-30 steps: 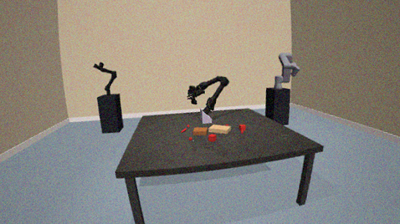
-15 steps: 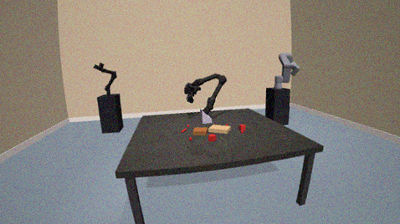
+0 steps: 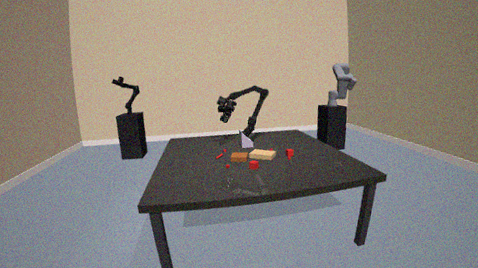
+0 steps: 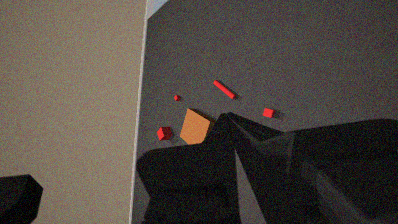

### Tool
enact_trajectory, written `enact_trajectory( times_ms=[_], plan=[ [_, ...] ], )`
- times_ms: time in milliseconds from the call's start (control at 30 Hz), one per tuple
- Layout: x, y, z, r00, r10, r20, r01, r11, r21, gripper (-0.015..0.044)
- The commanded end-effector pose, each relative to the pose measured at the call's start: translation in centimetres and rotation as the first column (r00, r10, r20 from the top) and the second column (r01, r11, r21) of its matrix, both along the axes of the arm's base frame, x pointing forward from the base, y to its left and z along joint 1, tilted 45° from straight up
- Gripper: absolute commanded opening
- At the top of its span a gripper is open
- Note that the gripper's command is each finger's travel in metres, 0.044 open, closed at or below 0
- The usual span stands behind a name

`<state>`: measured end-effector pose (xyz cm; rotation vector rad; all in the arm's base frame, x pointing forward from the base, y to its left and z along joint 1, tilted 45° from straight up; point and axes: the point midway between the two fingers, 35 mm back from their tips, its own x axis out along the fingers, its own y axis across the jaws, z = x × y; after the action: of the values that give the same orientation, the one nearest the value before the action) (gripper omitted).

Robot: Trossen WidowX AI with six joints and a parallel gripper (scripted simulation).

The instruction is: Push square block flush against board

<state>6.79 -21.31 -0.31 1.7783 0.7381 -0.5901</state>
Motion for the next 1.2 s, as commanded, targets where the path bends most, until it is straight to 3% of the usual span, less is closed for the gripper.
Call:
enact_trajectory(
  times_ms=[0,500,867,1167],
  plan=[
    [1.6,0.6,-0.3,0.995,0.098,-0.014,-0.098,0.995,0.009,0.0],
    [8.7,4.0,-1.6,0.845,0.534,-0.015,-0.534,0.845,-0.027,0.0],
    [13.6,8.3,-2.7,0.588,0.809,-0.004,-0.807,0.585,-0.08,0.0],
    [16.5,12.7,-3.4,0.335,0.942,0.015,-0.933,0.334,-0.134,0.0]
  ],
)
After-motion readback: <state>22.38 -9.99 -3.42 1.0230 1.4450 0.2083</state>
